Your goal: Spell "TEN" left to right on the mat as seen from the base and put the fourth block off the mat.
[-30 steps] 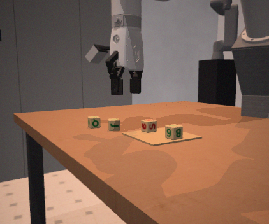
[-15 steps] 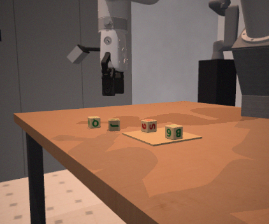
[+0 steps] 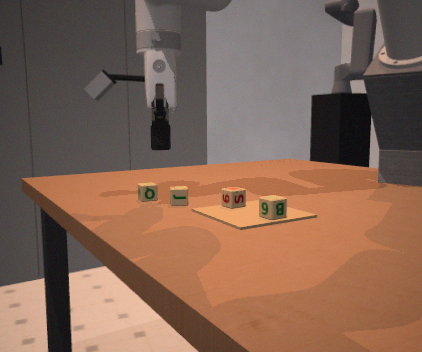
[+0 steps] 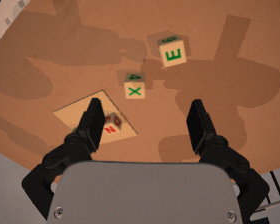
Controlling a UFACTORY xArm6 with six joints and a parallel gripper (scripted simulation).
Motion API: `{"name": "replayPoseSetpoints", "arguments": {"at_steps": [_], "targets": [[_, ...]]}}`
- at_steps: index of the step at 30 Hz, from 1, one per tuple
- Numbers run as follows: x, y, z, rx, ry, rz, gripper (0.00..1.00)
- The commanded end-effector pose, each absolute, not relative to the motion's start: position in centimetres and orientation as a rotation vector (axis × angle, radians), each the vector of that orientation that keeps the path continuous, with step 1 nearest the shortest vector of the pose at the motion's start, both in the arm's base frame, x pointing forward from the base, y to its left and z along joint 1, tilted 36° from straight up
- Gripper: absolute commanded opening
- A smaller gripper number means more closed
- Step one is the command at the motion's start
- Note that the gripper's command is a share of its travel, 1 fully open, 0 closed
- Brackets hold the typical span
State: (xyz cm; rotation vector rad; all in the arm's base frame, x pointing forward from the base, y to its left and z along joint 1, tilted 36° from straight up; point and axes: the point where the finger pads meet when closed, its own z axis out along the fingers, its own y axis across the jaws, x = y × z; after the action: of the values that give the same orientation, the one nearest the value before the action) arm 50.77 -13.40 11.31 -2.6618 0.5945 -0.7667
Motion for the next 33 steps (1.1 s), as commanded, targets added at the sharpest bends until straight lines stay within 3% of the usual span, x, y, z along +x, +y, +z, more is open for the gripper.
{"name": "replayPoseSetpoints", "arguments": {"at_steps": [1,13,14,33], "targets": [[51.4,-15.2,11.4,-2.718,0.409,-0.812,1.0],[51.7,-17.5,11.4,-2.791,0.178,-0.842,1.0],[51.7,-17.5,11.4,-2.791,0.178,-0.842,0.64],[51.7,-17.5,11.4,-2.791,0.178,-0.842,0.64]]}}
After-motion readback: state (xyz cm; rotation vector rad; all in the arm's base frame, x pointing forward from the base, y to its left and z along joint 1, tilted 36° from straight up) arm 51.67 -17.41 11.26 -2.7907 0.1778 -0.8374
